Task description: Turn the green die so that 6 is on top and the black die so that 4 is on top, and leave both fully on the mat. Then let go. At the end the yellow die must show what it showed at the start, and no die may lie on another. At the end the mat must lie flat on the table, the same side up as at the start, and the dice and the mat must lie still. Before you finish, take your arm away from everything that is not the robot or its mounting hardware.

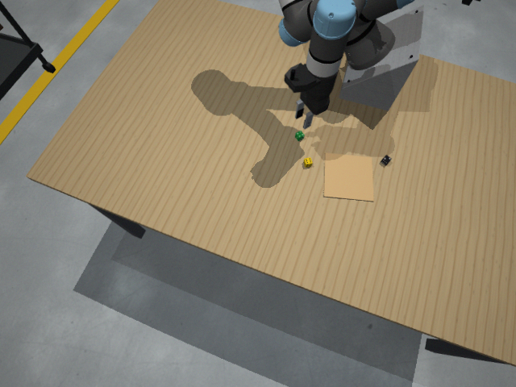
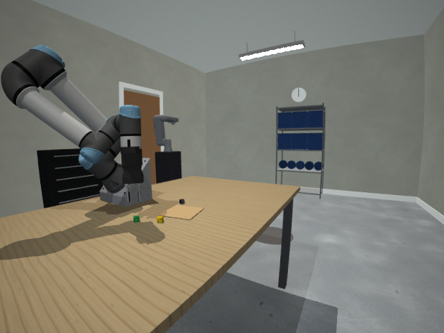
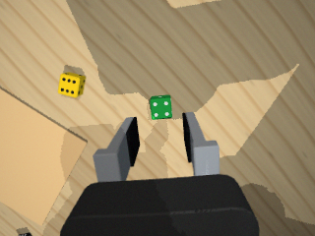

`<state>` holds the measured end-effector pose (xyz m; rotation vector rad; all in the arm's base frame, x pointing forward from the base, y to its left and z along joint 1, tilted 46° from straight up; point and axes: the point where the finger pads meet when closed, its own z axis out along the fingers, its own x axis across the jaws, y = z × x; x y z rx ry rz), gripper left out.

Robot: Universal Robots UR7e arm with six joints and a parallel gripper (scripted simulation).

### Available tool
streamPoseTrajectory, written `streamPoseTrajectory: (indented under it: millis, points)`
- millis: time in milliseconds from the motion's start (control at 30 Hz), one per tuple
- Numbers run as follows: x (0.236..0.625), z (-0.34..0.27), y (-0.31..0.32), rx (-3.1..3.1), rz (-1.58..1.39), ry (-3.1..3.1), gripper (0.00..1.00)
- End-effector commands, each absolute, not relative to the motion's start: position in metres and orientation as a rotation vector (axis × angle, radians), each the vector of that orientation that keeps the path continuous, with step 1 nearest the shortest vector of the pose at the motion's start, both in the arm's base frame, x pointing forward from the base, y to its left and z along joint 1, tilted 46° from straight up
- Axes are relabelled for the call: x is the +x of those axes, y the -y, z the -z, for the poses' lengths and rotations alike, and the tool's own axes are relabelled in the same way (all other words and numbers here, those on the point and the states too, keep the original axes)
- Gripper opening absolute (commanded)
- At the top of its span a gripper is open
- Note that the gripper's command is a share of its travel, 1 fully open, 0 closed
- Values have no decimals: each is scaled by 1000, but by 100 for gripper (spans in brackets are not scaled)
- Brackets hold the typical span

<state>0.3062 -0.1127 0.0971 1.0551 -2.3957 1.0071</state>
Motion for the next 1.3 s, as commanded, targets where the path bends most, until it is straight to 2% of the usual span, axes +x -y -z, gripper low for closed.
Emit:
streamPoseTrajectory:
  millis: [0, 1267]
  points:
    - [306, -97, 113, 1055, -1008, 2396, 70]
    - [306, -79, 131, 1055, -1008, 2396, 70]
